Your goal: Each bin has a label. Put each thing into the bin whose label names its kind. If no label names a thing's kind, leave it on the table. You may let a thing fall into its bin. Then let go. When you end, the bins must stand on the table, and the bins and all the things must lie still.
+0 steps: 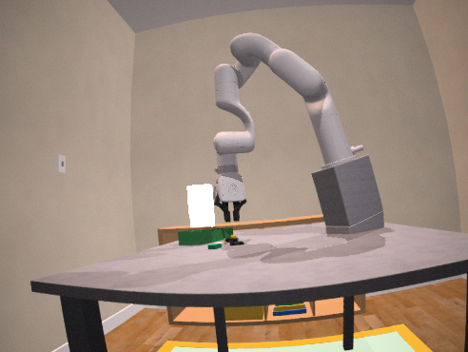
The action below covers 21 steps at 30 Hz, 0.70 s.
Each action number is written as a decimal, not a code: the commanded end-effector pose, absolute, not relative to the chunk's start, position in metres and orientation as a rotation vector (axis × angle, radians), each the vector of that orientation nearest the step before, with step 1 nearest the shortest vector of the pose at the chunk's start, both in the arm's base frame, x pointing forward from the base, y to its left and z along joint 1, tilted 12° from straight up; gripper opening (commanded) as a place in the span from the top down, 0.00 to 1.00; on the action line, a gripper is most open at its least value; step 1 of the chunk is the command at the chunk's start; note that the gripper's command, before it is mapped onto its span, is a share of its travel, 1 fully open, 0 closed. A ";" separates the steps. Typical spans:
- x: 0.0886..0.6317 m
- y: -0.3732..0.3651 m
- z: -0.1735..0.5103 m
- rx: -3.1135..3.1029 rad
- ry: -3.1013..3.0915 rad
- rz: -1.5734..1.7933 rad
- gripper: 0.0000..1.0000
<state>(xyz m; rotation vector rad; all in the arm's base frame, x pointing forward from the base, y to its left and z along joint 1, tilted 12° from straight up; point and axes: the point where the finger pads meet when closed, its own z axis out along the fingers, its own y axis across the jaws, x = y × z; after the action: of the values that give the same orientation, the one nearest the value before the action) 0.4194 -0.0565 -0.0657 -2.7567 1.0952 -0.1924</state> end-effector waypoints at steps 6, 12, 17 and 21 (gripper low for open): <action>0.428 -0.054 -0.100 -2.755 1.094 -0.202 0.70; 0.432 -0.052 -0.116 -2.755 1.094 -0.202 0.70; 0.432 -0.052 -0.116 -2.755 1.094 -0.202 0.70; 0.433 -0.052 -0.118 -2.755 1.094 -0.202 0.70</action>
<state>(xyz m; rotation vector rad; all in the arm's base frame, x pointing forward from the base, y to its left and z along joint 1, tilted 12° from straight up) 0.4310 -0.0520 -0.1156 -2.7567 1.0958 -0.1937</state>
